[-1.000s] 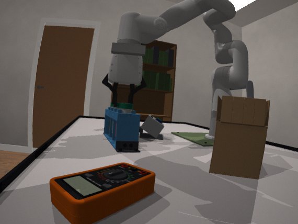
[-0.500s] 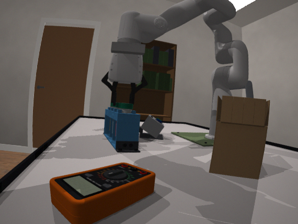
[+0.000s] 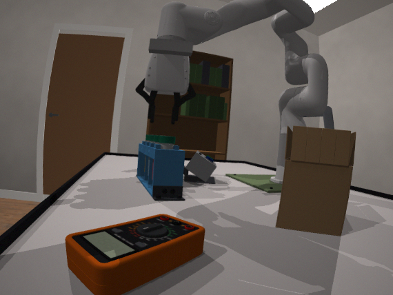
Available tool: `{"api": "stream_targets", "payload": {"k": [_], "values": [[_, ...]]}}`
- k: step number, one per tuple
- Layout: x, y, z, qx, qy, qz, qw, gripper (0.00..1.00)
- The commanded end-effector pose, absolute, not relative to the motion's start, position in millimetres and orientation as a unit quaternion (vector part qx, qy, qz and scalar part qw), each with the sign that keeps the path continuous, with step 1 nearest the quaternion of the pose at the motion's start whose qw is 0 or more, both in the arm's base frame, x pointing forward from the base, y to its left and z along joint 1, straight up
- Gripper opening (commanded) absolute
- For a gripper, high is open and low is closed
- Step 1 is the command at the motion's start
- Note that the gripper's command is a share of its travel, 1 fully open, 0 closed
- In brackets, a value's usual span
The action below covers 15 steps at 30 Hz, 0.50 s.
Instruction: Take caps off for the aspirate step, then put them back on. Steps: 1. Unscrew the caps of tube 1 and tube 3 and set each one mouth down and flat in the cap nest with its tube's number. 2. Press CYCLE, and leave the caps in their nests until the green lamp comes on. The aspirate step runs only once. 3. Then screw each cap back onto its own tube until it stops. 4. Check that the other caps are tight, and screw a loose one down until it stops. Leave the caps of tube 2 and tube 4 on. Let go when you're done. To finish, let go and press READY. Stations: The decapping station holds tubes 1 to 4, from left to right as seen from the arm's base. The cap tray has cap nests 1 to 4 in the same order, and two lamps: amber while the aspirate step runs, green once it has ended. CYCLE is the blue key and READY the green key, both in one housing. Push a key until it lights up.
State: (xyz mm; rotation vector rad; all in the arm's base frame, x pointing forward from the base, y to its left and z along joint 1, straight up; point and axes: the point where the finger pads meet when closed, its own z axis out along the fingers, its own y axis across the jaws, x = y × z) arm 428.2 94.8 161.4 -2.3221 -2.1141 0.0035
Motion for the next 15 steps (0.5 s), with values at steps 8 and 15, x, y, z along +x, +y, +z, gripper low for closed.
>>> {"api": "stream_targets", "payload": {"k": [8,15], "values": [[435,54,168,-0.593,-0.805,-0.001,0.000,0.46],[440,21,168,-0.555,-0.832,-0.001,0.000,0.46]]}}
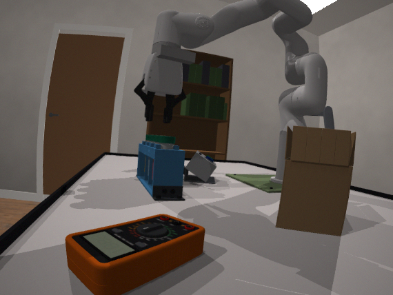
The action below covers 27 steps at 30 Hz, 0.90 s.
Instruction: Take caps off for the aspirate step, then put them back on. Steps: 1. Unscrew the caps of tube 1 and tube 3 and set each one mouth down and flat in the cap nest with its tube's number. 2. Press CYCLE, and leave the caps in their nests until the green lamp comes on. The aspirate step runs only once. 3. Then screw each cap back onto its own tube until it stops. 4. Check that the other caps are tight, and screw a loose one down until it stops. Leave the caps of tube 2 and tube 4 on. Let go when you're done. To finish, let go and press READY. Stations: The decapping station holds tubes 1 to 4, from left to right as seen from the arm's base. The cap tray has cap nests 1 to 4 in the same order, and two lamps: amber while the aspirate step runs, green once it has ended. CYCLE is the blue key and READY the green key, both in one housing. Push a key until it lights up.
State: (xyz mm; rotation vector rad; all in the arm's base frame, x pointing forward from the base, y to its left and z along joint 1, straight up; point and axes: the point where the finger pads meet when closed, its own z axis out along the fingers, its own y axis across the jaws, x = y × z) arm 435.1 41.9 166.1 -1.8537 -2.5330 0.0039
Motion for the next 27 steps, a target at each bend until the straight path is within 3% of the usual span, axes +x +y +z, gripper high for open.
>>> {"api": "stream_targets", "payload": {"k": [1,16,27], "values": [[442,12,168,-0.555,-0.832,-0.001,0.000,0.46],[445,-8,168,-0.555,-0.832,-0.001,0.000,0.46],[445,-8,135,-0.555,-0.832,-0.001,0.000,0.46]]}}
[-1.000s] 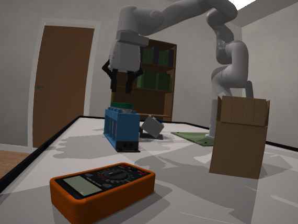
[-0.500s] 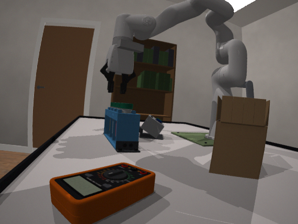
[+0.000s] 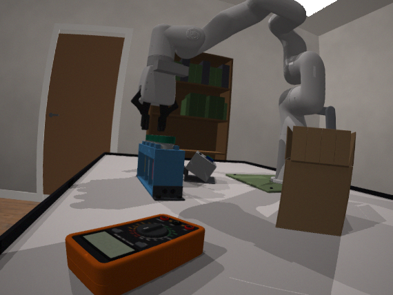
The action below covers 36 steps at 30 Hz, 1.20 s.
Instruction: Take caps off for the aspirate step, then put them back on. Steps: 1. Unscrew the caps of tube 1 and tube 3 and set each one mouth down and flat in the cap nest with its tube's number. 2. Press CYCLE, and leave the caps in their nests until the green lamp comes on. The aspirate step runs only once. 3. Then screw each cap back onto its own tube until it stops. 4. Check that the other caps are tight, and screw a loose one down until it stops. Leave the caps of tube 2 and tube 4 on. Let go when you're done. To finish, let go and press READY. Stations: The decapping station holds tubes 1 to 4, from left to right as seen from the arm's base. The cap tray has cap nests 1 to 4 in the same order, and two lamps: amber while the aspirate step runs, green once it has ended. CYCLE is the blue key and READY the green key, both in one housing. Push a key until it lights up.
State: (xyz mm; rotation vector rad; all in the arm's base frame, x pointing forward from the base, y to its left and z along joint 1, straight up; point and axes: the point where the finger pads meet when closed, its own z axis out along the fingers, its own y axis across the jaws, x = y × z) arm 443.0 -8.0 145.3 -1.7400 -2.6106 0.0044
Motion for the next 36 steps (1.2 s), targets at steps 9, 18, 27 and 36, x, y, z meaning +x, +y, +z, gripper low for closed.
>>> {"api": "stream_targets", "payload": {"k": [9,18,27,36], "values": [[445,-8,132,-0.555,-0.832,-0.001,0.000,0.46],[445,-8,128,-0.555,-0.832,-0.001,0.000,0.46],[445,-8,125,-0.555,-0.832,-0.001,0.000,0.46],[445,-8,122,-0.555,-0.832,0.000,0.000,0.46]]}}
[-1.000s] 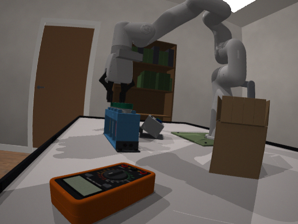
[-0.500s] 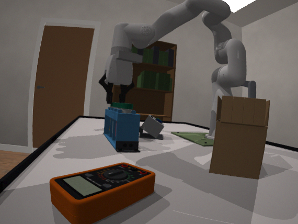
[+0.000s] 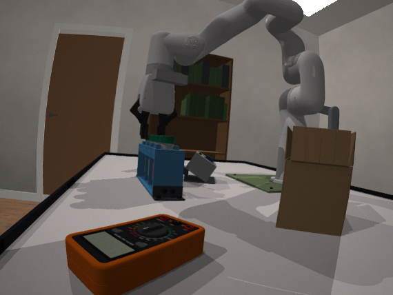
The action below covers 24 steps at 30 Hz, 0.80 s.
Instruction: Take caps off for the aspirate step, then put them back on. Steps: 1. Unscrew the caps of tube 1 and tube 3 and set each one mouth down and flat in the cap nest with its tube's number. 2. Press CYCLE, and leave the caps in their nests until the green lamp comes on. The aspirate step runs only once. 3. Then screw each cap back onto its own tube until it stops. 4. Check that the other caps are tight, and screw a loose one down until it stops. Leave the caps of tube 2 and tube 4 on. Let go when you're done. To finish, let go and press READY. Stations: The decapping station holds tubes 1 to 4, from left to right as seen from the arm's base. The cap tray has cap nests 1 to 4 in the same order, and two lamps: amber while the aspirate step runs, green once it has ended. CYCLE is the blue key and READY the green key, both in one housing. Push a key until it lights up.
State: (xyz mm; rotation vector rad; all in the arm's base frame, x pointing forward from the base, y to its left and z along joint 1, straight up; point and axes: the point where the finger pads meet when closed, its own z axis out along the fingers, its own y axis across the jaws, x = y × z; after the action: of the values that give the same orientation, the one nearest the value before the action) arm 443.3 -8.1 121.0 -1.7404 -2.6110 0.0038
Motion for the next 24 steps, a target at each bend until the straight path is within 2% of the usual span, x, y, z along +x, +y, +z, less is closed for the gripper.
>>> {"api": "stream_targets", "payload": {"k": [1,24], "values": [[444.8,-8.1,122.2,-0.555,-0.832,0.000,0.000,0.00],[444.8,-8.1,122.2,-0.611,-0.791,0.000,0.000,0.00]]}}
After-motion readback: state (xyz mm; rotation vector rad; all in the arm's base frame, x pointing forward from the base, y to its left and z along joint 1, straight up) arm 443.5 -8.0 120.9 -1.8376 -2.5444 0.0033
